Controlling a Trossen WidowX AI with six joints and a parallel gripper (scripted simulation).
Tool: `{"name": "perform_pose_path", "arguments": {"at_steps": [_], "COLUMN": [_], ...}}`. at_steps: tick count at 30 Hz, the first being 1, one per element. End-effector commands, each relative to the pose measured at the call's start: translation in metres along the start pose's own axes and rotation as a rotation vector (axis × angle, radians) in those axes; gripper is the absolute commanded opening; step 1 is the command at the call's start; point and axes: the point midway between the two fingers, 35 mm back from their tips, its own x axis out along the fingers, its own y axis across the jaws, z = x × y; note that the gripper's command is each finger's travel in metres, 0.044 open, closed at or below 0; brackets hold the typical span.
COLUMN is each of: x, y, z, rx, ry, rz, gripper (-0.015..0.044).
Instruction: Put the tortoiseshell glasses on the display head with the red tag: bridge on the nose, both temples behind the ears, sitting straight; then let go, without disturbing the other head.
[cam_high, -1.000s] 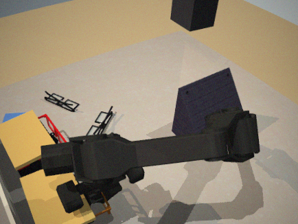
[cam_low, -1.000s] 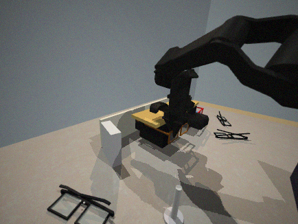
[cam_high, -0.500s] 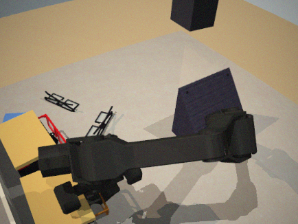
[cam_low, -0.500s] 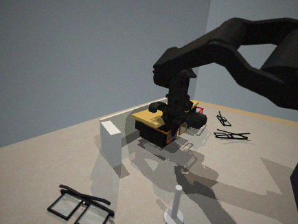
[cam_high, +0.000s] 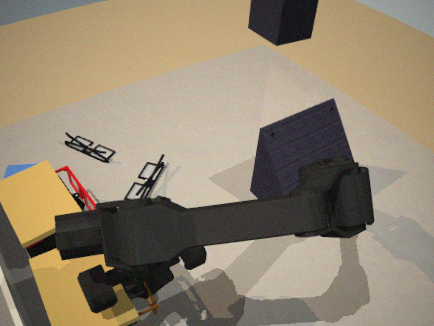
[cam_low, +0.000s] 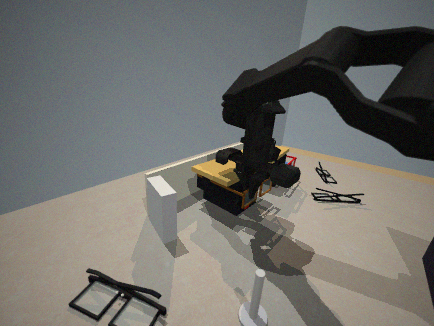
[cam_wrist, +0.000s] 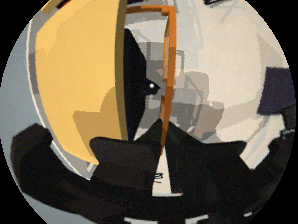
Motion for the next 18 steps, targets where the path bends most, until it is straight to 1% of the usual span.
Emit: {"name": "perform_pose_path", "arguments": {"at_steps": [1, 8, 12, 18], "x": [0.002, 0.0047, 0.0034, 0.0034], "y": [-0.0002, 0.0001, 0.0004, 0.0004], "z": [-0.0003, -0.0005, -0.0003, -0.0003], "rx": [0.004, 0.004, -0.001, -0.001], "ry": [0.003, 0.003, -0.001, -0.001], "rz": [0.001, 0.001, 0.001, 0.001], "gripper": [0.0, 0.0, 0.0105, 0.0107]}}
